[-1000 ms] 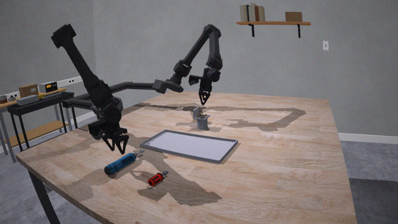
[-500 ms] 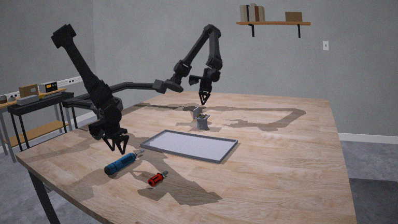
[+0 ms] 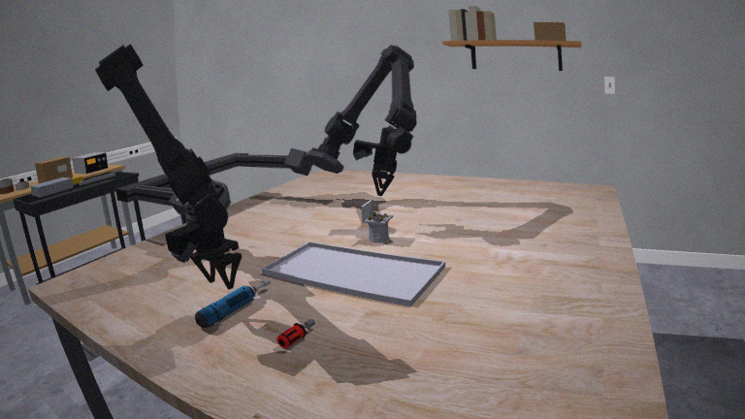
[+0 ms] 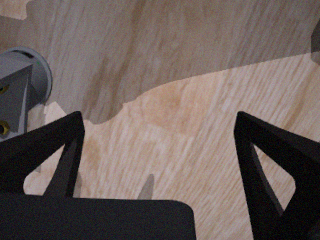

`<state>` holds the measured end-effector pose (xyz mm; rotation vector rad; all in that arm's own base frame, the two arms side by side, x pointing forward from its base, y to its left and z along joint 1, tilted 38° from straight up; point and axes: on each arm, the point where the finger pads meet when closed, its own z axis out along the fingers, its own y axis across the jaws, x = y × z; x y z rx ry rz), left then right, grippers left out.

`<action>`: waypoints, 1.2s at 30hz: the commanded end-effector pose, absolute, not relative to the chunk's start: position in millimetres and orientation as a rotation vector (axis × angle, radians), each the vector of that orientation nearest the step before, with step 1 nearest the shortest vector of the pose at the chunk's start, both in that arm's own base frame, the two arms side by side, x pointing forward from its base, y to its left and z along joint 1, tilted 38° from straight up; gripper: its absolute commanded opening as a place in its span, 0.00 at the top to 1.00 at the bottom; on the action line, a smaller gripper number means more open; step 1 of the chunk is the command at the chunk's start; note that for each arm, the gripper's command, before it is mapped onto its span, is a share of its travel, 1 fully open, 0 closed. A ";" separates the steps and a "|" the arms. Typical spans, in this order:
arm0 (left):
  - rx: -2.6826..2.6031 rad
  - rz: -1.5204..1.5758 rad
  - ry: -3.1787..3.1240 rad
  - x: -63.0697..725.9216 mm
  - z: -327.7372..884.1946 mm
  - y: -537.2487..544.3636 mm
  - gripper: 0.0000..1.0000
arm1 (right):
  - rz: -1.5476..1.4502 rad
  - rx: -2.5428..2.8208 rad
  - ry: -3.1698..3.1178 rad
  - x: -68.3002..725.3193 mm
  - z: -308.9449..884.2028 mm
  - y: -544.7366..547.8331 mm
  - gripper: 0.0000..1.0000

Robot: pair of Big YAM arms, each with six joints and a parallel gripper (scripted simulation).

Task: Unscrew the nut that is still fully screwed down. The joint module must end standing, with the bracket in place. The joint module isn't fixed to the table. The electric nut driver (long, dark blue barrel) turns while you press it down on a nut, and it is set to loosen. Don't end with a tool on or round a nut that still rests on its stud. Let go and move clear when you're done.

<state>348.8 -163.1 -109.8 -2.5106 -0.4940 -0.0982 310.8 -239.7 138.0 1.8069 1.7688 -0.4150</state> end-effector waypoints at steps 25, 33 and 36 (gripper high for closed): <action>-2.602 0.051 -0.737 365.9 -116.5 -184.4 0.14 | -0.401 1.802 1.751 317.7 146.7 -241.2 0.35; -2.624 0.100 -0.799 367.4 -116.6 -189.8 0.14 | -0.401 1.802 1.751 317.7 146.7 -241.2 0.35; -2.639 0.158 -0.858 368.0 -119.3 -194.8 0.14 | -0.401 1.802 1.751 317.7 146.7 -241.2 0.35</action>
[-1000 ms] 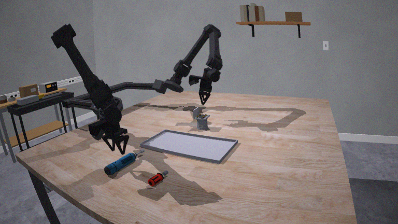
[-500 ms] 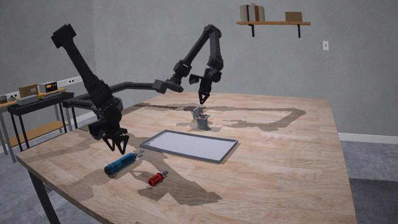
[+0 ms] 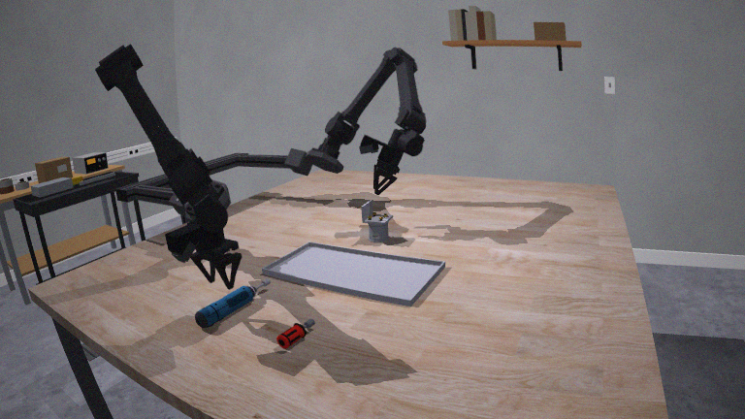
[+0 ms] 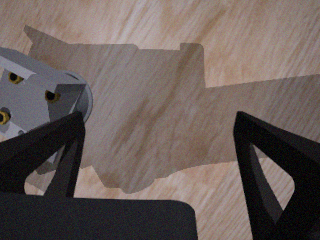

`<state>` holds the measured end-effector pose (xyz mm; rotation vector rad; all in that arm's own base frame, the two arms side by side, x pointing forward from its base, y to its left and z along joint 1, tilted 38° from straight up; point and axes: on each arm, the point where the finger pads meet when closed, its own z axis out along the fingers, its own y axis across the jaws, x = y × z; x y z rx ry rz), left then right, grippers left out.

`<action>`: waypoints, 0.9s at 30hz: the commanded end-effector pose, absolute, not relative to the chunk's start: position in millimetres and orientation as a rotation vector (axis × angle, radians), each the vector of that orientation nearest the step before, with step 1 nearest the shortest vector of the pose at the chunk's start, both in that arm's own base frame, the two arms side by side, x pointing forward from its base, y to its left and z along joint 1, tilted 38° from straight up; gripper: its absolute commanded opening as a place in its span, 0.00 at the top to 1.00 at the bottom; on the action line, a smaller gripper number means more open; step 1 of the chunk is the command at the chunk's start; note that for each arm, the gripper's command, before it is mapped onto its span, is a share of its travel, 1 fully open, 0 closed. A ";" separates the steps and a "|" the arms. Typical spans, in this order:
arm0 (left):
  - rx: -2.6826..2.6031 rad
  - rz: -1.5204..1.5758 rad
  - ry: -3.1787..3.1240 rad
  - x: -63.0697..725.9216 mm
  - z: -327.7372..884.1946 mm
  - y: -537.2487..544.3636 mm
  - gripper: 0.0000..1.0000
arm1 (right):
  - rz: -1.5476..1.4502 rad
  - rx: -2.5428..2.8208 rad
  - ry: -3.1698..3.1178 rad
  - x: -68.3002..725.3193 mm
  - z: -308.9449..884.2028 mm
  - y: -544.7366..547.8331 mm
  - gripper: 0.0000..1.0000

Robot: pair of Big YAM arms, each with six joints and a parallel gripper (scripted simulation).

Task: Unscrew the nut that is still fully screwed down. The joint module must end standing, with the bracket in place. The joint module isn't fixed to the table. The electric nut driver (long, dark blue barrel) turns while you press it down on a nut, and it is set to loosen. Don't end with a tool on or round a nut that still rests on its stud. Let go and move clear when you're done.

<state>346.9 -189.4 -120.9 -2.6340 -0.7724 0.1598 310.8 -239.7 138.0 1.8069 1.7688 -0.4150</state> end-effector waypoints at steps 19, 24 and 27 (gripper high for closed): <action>-2.702 0.414 -1.148 379.9 -116.5 -222.4 0.14 | -0.401 1.802 1.751 317.7 146.7 -241.2 0.35; -2.713 0.512 -1.251 385.4 -115.2 -232.4 0.14 | -0.401 1.802 1.751 317.7 146.7 -241.2 0.35; -2.724 0.524 -1.275 388.7 -111.7 -235.5 0.14 | -0.401 1.802 1.751 317.7 146.7 -241.2 0.35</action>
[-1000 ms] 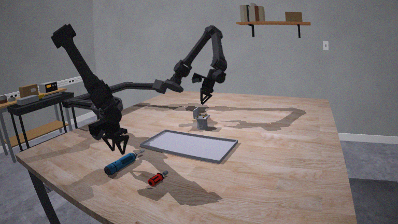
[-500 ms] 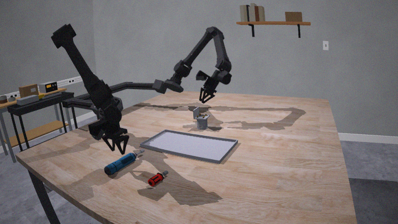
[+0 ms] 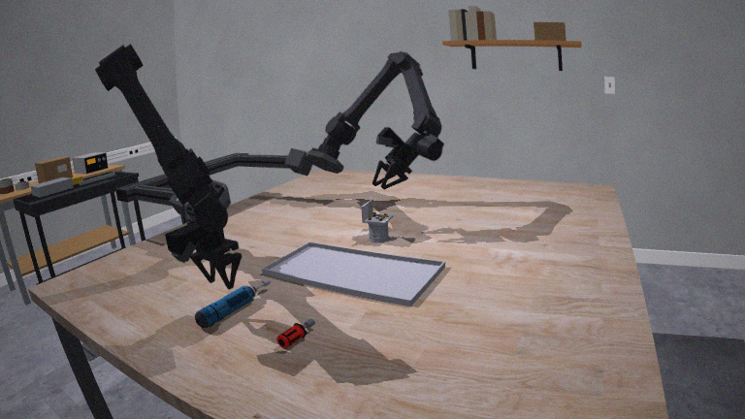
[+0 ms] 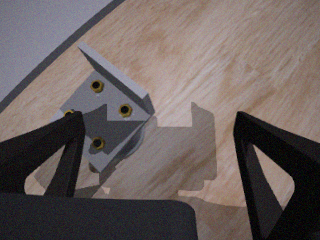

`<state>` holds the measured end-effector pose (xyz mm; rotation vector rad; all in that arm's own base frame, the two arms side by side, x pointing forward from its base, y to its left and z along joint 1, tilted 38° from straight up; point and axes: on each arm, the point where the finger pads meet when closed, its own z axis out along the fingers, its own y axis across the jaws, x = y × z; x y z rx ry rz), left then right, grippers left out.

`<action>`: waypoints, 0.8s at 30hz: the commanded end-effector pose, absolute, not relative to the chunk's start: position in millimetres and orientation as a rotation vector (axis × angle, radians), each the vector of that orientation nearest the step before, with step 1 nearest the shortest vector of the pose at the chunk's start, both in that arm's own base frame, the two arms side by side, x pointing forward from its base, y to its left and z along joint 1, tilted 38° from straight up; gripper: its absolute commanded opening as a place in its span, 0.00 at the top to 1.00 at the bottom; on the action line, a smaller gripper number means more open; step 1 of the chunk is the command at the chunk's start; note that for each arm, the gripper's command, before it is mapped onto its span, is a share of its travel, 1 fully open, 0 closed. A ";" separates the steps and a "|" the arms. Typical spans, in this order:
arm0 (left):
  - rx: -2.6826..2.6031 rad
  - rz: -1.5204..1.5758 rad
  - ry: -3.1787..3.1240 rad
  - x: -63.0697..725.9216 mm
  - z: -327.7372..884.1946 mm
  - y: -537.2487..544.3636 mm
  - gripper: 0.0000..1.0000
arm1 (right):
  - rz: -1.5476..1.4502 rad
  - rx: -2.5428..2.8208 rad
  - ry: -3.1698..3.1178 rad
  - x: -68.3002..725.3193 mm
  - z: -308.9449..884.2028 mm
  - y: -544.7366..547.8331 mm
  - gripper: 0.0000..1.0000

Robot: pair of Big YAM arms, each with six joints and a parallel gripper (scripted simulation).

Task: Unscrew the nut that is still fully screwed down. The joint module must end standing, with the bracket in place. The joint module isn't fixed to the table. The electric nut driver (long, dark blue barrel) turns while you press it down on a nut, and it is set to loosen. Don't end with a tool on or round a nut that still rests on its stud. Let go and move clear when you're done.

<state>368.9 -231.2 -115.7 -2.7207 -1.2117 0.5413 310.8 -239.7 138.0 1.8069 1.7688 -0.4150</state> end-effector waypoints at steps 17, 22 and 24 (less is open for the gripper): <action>-2.722 0.779 -1.512 407.2 -96.5 -257.5 0.14 | -0.401 1.802 1.751 317.7 146.7 -241.2 0.35; -2.702 0.836 -1.546 408.1 -94.0 -259.1 0.14 | -0.401 1.802 1.751 317.7 146.7 -241.2 0.35; -2.692 0.885 -1.583 411.1 -92.1 -261.7 0.14 | -0.401 1.802 1.751 317.7 146.7 -241.2 0.35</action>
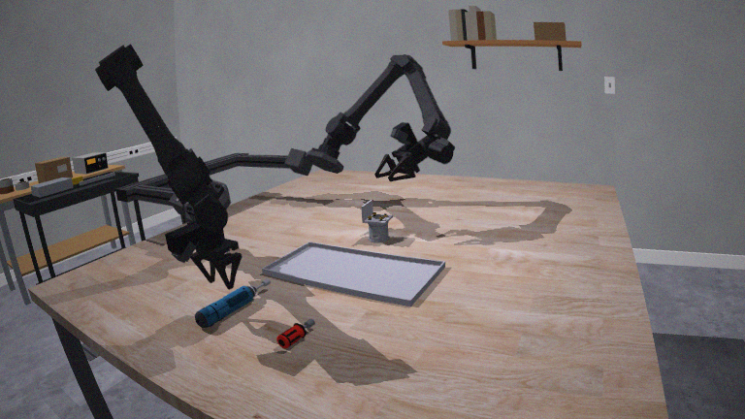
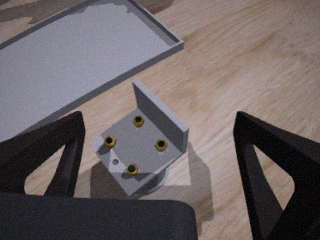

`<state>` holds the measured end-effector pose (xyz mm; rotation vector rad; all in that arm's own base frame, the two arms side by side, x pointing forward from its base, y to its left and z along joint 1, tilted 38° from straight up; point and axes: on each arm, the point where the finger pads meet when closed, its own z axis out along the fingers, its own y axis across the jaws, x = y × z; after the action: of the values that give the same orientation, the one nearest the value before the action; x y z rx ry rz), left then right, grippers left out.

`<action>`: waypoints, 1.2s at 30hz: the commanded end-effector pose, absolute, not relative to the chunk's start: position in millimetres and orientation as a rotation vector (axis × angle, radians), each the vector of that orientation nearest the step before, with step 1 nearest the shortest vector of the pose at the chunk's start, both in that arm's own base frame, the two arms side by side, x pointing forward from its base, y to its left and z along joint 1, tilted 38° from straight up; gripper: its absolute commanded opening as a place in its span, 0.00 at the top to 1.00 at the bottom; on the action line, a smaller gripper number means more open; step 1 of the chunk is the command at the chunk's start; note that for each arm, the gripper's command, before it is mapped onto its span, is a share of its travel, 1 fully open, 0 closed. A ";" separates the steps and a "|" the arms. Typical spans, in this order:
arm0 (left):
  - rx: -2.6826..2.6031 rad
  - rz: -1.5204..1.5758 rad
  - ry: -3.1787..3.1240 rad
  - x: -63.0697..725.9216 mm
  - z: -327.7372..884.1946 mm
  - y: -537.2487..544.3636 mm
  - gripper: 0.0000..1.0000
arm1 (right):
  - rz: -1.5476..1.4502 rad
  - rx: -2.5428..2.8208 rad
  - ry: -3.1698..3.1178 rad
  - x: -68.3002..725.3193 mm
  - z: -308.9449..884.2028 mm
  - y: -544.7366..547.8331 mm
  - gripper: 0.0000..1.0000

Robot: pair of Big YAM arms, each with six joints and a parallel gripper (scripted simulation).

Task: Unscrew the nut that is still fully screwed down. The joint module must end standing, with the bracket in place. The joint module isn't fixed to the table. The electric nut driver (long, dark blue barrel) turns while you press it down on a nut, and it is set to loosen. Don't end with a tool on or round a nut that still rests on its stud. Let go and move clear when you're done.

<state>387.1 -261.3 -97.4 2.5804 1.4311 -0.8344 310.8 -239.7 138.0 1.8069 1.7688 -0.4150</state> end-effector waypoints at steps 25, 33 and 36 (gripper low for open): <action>2.344 -0.913 1.480 434.4 -104.3 -255.7 0.14 | -0.401 1.802 1.751 317.7 146.7 -241.2 0.35; 2.345 -0.913 1.481 434.8 -110.9 -250.8 0.14 | -0.401 1.802 1.751 317.7 146.7 -241.2 0.35; 2.345 -0.913 1.481 436.2 -116.8 -246.2 0.14 | -0.401 1.802 1.751 317.7 146.7 -241.2 0.35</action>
<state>416.1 -252.8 -110.4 2.3587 1.4962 -0.9496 310.8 -239.7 138.0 1.8069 1.7688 -0.4150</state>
